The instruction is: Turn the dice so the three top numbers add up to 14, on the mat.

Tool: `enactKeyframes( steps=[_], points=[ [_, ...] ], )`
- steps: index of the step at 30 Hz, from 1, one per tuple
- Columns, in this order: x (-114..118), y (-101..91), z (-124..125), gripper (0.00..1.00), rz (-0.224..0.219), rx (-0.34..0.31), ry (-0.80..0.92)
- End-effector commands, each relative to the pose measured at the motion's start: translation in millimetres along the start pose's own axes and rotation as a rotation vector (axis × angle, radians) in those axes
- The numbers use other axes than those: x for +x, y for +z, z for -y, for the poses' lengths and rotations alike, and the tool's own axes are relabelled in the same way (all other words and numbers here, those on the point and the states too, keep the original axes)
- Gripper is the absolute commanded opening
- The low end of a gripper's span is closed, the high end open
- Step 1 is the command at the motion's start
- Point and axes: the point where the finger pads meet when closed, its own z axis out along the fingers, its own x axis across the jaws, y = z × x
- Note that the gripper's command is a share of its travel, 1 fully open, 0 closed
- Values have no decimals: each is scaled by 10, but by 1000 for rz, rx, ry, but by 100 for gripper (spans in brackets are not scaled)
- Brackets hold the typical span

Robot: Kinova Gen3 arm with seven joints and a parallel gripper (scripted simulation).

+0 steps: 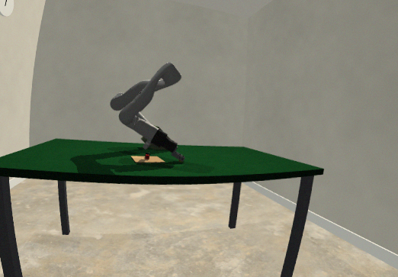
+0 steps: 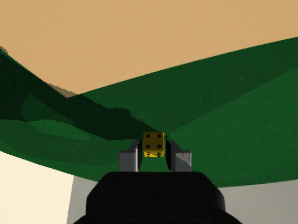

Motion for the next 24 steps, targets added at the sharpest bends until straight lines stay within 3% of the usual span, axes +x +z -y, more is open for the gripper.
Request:
enactKeyframes(
  steps=[1, 3, 7, 24],
  points=[
    [-3, -1, -9, 58, 1, -1, -1],
    [-3, -1, -9, 58, 1, -1, -1],
    [-3, -1, -9, 70, 1, -1, -1],
    [-3, -1, -9, 70, 1, -1, -1]
  ],
)
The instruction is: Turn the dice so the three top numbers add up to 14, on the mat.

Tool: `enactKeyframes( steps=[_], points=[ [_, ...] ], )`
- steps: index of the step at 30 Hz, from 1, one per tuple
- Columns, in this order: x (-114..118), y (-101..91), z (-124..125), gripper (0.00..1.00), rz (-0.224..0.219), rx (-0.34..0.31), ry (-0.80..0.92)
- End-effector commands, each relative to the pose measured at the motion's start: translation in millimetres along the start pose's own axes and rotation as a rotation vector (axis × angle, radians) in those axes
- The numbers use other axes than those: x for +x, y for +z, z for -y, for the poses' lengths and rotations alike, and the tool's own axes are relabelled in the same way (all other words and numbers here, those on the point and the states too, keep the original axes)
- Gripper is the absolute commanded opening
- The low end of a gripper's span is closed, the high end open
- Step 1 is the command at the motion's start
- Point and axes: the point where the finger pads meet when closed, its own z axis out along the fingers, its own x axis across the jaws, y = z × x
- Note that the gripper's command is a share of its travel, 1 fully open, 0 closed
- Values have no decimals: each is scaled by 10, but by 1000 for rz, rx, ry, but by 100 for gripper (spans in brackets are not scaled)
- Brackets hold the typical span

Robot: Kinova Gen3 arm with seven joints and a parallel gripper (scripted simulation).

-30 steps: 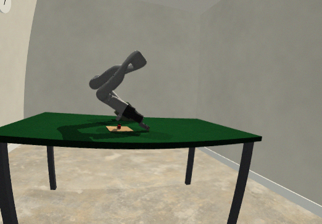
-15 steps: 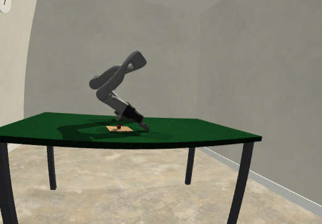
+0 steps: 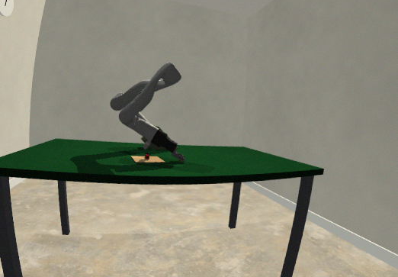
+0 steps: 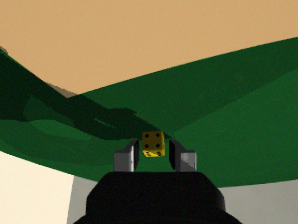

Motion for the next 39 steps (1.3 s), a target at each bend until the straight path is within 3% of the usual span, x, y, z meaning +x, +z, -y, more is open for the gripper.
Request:
enactKeyframes(
  steps=[1, 30, 39],
  points=[
    [-3, -1, -10, 70, 1, -1, -1],
    [-3, -10, -10, 70, 1, -1, -1],
    [-3, -262, -9, 70, 1, -1, -1]
  ],
)
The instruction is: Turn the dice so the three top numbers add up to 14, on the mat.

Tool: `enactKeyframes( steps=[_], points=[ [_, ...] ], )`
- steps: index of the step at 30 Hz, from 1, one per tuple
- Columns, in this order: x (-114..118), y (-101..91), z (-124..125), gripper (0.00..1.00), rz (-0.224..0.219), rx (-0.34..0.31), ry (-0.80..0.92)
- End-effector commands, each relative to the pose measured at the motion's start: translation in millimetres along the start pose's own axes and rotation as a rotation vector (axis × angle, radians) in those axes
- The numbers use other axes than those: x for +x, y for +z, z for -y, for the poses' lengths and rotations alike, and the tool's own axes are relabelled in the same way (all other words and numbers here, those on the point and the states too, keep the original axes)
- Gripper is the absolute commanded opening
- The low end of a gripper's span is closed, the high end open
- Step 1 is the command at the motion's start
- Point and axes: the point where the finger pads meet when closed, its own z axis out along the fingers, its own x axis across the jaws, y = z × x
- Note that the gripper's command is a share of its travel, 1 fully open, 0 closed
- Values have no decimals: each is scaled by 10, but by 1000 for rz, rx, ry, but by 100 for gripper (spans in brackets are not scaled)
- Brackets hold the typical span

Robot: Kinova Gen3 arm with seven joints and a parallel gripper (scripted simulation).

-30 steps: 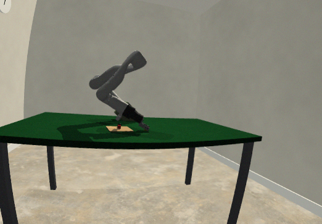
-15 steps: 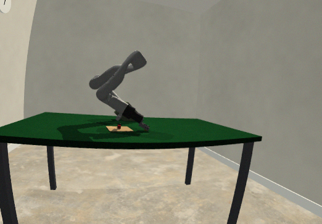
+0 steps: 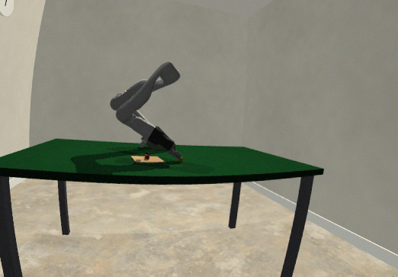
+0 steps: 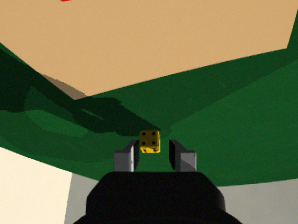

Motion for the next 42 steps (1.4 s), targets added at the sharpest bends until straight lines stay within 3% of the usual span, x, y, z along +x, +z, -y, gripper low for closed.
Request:
enactKeyframes(
  steps=[1, 6, 18, 34, 42],
  points=[
    [-40, -122, -10, 70, 12, -4, 7],
    [-38, -274, -9, 70, 12, -4, 7],
    [-38, -332, -29, 70, 12, -4, 7],
    [-38, -578, -486, 70, 12, -4, 7],
    [-38, -606, -538, 70, 12, -4, 7]
  ],
)
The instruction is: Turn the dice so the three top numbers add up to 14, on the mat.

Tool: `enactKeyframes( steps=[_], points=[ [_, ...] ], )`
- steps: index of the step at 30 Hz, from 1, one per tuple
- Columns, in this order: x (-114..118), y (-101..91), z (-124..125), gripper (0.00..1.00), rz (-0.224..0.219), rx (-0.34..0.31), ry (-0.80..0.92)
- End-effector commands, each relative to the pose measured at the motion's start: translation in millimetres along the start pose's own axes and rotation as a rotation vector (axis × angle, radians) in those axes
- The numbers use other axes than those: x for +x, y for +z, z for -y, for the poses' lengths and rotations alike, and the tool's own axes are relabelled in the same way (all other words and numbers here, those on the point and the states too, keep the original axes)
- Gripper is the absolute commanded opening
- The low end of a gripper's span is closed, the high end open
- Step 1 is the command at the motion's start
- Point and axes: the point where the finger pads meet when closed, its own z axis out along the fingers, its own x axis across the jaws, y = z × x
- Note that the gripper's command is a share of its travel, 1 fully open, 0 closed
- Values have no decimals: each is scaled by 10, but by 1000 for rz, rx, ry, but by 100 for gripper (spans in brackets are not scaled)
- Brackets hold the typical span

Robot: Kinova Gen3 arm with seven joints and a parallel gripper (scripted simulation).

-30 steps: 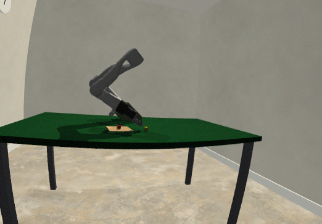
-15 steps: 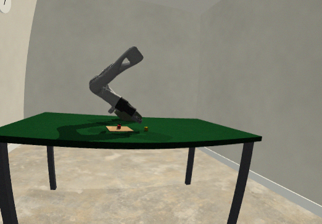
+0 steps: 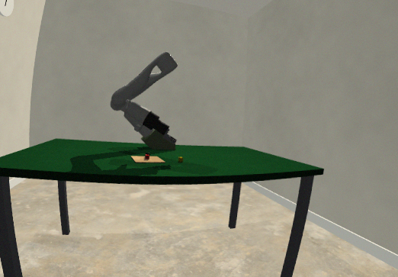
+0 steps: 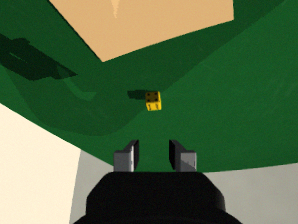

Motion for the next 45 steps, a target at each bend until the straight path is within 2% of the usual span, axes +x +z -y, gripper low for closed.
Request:
enactKeyframes(
  steps=[1, 8, 15, 17, 23, 27, 32, 34, 40, 45],
  points=[
    [0, 0, -31, 70, 0, -3, -5],
    [14, 15, -35, 70, -12, 2, -2],
    [77, 80, -49, 70, -64, 32, 13],
    [77, 80, -49, 70, -64, 32, 13],
    [173, 168, -61, 70, -143, 94, 34],
    [246, 229, -65, 70, -204, 162, 51],
    [323, 288, -63, 70, -271, 282, 70],
    [323, 288, -63, 70, -271, 282, 70],
    [359, 320, -71, 70, -313, 467, 83],
    [329, 319, -110, 70, -302, 634, 81]
  ],
)
